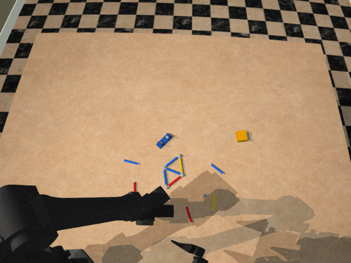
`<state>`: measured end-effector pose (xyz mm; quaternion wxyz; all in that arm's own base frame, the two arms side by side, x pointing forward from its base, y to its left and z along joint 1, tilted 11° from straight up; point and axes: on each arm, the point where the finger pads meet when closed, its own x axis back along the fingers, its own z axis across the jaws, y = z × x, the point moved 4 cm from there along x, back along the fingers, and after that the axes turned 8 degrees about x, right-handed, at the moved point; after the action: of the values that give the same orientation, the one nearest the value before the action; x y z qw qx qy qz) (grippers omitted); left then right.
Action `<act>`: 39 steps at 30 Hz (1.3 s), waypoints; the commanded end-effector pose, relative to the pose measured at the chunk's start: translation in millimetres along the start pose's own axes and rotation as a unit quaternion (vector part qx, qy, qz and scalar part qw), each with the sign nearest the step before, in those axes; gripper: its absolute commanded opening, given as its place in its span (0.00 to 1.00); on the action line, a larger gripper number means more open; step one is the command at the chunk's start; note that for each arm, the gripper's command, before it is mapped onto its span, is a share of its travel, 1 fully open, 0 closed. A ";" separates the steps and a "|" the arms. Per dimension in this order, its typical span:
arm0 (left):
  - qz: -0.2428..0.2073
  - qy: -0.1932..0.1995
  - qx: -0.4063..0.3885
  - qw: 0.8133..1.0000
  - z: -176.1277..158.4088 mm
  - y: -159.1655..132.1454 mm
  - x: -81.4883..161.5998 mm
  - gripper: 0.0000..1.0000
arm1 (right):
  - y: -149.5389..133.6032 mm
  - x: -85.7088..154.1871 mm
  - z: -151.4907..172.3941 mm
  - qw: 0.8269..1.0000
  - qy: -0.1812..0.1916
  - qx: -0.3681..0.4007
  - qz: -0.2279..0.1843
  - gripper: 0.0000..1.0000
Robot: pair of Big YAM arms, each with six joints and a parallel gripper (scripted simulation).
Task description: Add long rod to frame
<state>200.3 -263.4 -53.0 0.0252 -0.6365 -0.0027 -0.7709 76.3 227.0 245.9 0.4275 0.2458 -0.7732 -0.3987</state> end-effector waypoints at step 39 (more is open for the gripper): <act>-0.008 0.004 0.001 1.000 2.0 3.1 1.1 0.00 | 14.9 6.0 -4.5 1.000 -0.002 -0.011 -0.014 1.00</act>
<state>201.5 -264.9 -53.4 0.0227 -0.6345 -0.0061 -0.7726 76.3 227.0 245.9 0.4275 0.2458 -0.7732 -0.3987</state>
